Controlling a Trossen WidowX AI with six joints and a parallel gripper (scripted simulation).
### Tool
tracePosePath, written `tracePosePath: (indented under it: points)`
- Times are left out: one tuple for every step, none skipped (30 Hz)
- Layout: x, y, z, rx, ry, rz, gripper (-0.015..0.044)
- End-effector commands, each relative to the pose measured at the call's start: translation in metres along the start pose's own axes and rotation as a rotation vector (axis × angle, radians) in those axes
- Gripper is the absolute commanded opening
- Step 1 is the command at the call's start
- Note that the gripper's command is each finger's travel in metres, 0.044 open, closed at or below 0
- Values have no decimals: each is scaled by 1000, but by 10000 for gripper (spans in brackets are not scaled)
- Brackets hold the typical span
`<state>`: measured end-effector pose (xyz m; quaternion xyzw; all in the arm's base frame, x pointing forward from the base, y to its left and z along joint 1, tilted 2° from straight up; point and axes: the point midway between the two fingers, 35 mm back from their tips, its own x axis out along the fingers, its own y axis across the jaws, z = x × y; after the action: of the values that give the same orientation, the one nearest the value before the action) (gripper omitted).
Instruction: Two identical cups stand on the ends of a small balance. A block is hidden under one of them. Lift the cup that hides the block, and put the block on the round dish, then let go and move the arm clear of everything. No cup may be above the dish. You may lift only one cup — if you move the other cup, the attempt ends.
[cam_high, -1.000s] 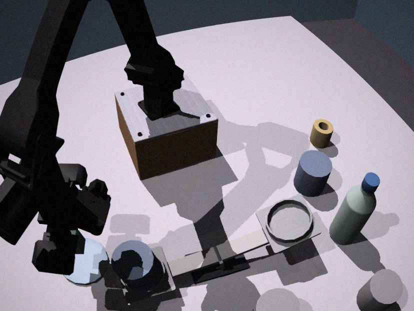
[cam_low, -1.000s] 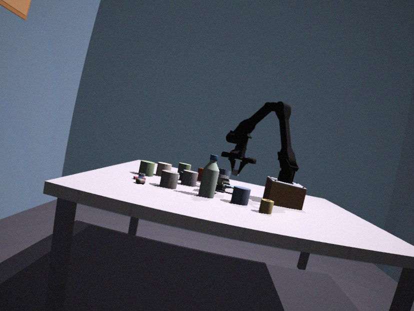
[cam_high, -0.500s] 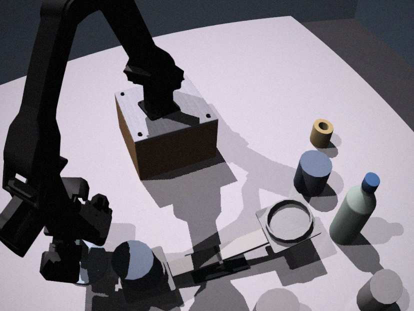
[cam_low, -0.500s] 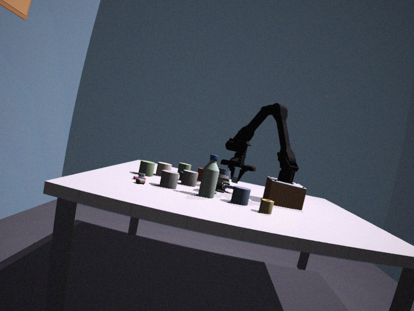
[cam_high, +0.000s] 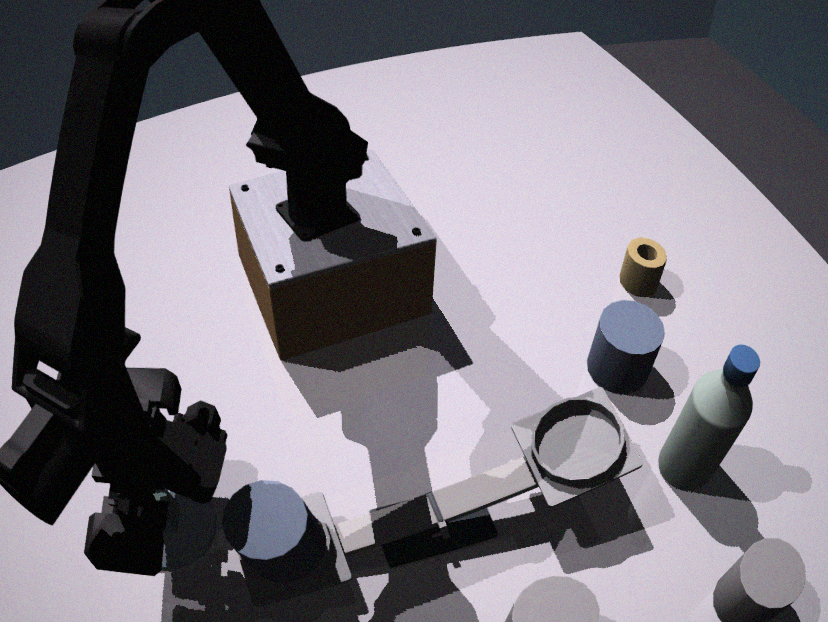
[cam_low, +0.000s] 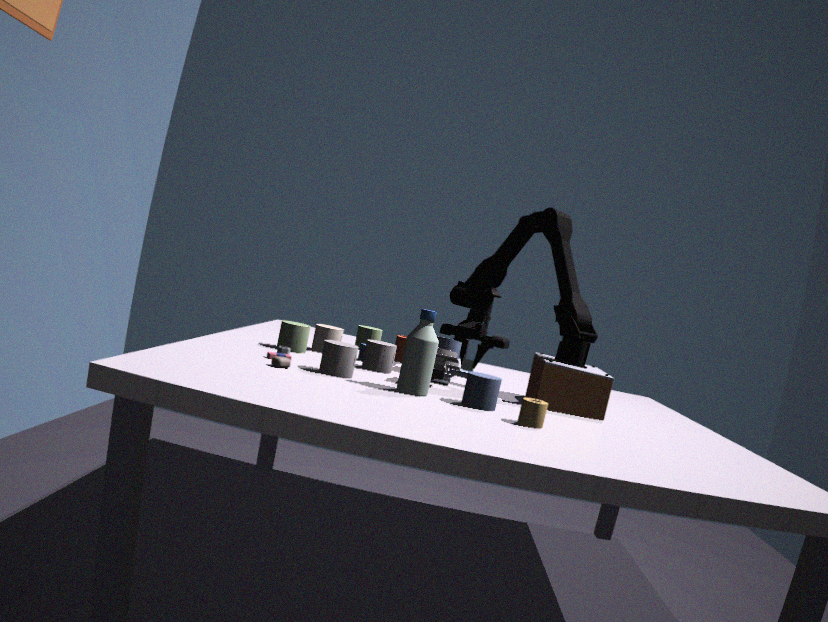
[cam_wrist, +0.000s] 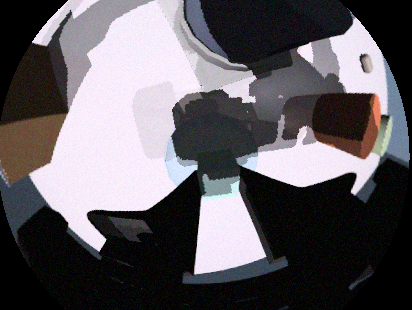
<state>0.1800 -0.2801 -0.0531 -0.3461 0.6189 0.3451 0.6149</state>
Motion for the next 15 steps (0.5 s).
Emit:
tracePosePath:
  points:
    - [10, 2, 0, -3, 0, 10, 0]
    - [10, 3, 0, -3, 0, 10, 0]
    - [11, 3, 0, -3, 0, 10, 0]
    - [4, 0, 0, 0, -1, 1, 26]
    - [4, 0, 0, 0, -1, 1, 53]
    - [4, 0, 0, 0, -1, 1, 79]
    - [4, 0, 0, 0, -1, 1, 105]
    - [4, 0, 0, 0, -1, 1, 131]
    - [4, 0, 0, 0, -1, 1, 157]
    - [4, 0, 0, 0, -1, 1, 184]
    - [4, 0, 0, 0, -1, 1, 210]
    - [4, 0, 0, 0, -1, 1, 236]
    - [4, 0, 0, 0, -1, 1, 263]
    - [4, 0, 0, 0, -1, 1, 289]
    - [4, 0, 0, 0, -1, 1, 315]
